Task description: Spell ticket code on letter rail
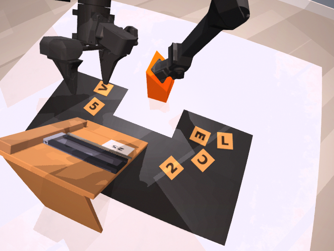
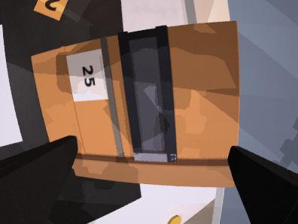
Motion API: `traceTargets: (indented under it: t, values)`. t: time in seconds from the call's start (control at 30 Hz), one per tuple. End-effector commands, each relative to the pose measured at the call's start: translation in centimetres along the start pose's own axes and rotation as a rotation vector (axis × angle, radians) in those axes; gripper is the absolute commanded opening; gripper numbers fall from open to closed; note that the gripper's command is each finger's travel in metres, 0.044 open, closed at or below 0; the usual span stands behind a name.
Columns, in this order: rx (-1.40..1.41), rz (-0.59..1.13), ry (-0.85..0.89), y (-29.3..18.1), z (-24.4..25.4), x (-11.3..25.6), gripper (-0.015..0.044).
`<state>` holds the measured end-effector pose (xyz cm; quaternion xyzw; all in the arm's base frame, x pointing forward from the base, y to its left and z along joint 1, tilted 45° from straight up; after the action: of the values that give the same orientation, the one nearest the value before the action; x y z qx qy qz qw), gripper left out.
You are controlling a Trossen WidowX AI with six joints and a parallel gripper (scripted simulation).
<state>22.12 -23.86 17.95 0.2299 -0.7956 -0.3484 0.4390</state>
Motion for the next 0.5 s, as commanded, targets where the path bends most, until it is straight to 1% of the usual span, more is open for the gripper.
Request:
traceTargets:
  t: [0.0, 0.47]
  values:
    - [0.103, -0.012, 0.022, -0.05, -0.75, 0.67, 0.0440]
    - [0.103, -0.013, 0.018, -0.01, -0.61, 0.71, 0.0440]
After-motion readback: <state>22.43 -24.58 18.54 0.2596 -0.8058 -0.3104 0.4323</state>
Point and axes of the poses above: the point midway between the two fingers, 35 mm back from their tips, its own x axis back along the fingers, its own z axis across the jaws, y = z × x, the point moved 10 cm from there along x, back along the fingers, and after that the axes turned 6 degrees about x, right-handed, at the moved point
